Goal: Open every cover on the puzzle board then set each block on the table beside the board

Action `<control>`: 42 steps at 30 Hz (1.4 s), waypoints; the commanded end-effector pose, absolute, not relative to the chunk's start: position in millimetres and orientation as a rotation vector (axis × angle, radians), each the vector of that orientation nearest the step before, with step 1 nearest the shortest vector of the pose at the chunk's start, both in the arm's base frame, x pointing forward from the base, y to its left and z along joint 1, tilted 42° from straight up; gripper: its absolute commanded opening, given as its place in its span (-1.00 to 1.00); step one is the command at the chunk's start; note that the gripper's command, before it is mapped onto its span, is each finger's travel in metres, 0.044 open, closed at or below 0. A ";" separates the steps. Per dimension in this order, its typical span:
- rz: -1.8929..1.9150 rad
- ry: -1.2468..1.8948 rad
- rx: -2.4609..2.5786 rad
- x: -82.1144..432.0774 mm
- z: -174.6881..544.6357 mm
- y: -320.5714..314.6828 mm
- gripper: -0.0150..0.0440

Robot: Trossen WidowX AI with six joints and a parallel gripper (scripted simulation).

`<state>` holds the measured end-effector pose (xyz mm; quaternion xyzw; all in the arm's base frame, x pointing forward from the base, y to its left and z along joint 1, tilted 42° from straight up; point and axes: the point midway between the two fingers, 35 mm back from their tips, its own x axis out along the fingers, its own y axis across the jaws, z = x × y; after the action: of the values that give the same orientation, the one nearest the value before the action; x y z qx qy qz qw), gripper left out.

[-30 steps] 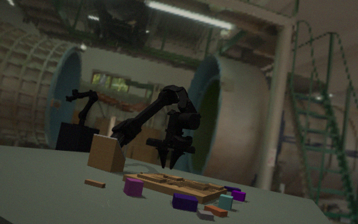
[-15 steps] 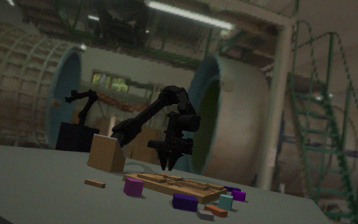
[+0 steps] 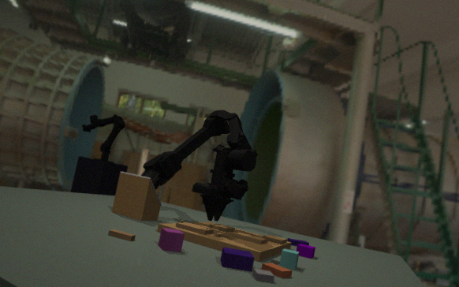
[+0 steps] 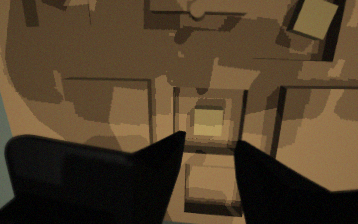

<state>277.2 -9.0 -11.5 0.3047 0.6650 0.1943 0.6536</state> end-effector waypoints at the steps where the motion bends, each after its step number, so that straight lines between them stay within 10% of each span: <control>1: 0.493 1.483 0.644 277.6 -12.5 -6.8 0.00; 42: 0.523 1.470 0.614 279.0 -28.6 7.9 0.00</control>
<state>279.6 4.4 -26.5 0.2680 0.6519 0.2309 0.6707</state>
